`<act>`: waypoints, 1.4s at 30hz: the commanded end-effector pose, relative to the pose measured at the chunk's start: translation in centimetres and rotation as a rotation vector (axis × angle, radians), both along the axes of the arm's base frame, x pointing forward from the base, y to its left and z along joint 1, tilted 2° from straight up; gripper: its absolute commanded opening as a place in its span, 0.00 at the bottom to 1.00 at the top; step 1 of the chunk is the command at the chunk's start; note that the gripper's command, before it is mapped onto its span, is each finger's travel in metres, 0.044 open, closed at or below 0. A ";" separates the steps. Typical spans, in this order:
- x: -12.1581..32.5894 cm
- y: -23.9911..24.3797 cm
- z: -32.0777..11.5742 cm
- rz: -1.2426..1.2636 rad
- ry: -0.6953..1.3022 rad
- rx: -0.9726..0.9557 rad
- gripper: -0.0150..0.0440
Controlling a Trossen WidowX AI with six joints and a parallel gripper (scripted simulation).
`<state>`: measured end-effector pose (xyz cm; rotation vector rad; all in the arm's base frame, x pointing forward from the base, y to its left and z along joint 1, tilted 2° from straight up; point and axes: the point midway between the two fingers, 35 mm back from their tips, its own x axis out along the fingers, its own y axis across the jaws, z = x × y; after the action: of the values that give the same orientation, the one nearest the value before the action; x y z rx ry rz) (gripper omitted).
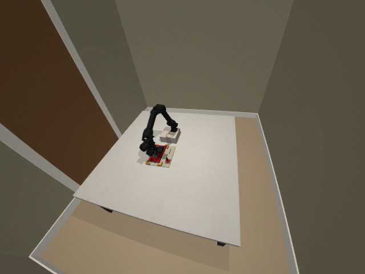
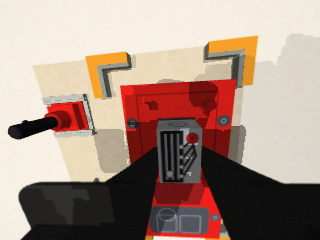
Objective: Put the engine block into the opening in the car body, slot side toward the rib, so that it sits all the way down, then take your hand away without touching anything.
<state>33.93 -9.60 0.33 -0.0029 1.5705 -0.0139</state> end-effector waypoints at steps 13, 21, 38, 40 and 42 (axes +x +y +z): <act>0.0 -0.1 -0.5 0.004 0.002 -0.003 0.52; 0.0 0.0 -0.4 0.001 0.000 0.000 0.83; -0.1 0.0 1.0 0.004 0.002 -0.003 1.00; -0.1 0.0 1.0 0.004 0.002 -0.003 1.00; -0.1 0.0 1.0 0.004 0.002 -0.003 1.00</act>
<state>33.85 -9.51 1.00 -0.0038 1.5740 -0.0107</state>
